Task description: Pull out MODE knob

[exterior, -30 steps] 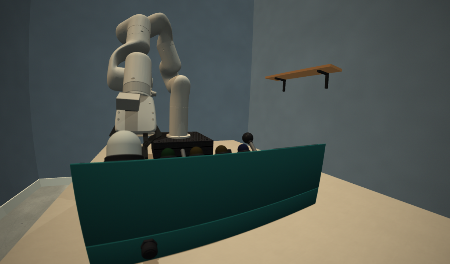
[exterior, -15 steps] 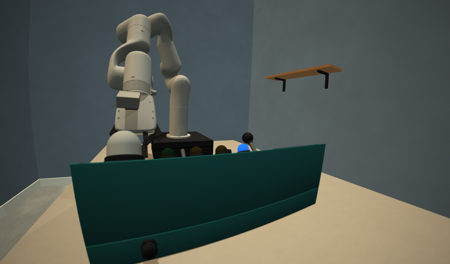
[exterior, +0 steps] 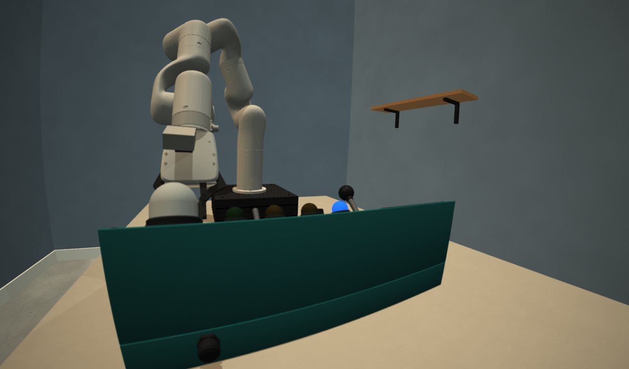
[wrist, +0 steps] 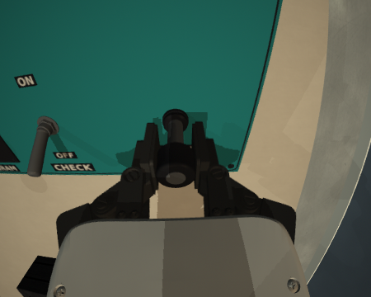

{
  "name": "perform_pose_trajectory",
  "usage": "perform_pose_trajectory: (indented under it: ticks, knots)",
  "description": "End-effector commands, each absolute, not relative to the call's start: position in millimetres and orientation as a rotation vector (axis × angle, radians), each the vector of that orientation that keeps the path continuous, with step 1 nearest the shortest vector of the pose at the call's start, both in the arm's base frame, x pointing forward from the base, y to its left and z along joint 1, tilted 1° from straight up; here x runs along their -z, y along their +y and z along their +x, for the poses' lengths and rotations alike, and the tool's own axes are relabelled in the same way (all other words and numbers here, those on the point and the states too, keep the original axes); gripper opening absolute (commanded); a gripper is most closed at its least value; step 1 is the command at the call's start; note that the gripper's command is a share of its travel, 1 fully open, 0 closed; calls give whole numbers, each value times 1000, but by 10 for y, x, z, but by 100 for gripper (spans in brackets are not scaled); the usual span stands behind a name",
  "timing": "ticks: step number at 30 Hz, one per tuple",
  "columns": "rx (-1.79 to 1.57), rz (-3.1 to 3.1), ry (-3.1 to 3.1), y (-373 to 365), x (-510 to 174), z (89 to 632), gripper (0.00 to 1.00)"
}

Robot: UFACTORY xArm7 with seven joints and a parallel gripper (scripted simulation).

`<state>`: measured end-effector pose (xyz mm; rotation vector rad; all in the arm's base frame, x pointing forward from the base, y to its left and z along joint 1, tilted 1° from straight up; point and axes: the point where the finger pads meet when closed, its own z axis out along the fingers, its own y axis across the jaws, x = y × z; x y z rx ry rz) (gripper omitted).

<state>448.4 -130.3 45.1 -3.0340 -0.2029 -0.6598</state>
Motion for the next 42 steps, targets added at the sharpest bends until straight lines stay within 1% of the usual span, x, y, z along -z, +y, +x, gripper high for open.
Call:
perform_pose_trajectory:
  ticks: [1, 36, 37, 42]
  knots:
    - [665, -3035, -205, -1306, -467, 4493, 0]
    - [665, -3035, -205, -1306, -471, 4492, 0]
    - [665, -3035, -205, -1306, -471, 4492, 76]
    - [665, -3035, -205, -1306, -471, 4492, 76]
